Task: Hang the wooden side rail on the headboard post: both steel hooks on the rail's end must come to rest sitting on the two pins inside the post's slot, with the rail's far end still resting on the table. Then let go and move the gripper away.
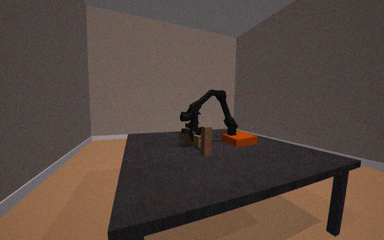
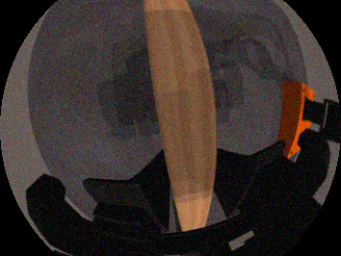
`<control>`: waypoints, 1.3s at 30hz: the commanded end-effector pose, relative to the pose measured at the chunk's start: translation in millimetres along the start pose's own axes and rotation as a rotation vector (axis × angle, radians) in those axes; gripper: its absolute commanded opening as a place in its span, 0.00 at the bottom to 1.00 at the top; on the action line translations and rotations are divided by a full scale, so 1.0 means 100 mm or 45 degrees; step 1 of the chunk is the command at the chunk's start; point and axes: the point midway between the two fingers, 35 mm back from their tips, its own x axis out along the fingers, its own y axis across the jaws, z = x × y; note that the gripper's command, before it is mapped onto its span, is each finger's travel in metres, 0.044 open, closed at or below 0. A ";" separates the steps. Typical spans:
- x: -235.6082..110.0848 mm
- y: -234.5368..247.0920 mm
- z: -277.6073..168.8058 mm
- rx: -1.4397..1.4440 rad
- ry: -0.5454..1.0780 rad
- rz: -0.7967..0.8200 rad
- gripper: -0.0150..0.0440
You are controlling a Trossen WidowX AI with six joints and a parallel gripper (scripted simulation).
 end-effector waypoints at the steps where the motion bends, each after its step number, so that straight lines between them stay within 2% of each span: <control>1: -0.05 0.01 -0.01 0.001 0.001 0.020 0.25; 39: -0.06 0.05 -0.05 0.001 0.002 0.020 0.25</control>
